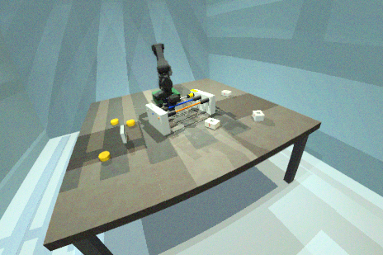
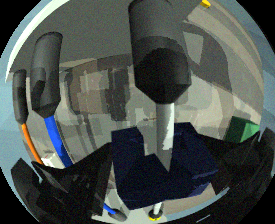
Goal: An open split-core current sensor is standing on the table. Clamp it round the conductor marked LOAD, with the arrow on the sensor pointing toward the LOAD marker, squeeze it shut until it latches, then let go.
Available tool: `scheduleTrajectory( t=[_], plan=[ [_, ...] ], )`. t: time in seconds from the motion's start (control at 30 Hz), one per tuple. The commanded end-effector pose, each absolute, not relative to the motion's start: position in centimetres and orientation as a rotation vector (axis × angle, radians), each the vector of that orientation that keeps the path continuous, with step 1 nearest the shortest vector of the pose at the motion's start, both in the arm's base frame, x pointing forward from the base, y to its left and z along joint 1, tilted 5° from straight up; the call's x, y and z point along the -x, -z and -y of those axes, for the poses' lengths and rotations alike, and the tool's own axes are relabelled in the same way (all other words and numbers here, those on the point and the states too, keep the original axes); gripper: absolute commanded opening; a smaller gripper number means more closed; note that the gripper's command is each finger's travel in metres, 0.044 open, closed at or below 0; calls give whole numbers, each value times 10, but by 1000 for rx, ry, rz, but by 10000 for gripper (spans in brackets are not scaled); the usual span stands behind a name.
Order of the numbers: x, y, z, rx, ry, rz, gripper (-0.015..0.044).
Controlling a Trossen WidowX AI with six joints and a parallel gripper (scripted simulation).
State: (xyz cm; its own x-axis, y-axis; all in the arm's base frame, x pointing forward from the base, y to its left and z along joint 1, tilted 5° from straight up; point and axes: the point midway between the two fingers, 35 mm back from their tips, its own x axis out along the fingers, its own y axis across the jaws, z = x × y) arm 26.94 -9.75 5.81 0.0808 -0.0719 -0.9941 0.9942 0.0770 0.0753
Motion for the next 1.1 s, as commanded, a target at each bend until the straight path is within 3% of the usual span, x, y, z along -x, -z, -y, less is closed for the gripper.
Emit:
scheduleTrajectory(
  t=[0.0,0.47,0.83,1.07],
  plan=[
    [-270,-59,98,-1137,1131,-1130,380],
    [-270,-59,98,-1137,1131,-1130,287],
    [-270,-59,98,-1137,1131,-1130,0],
    [-270,-59,98,-1137,1131,-1130,0]
  ],
)
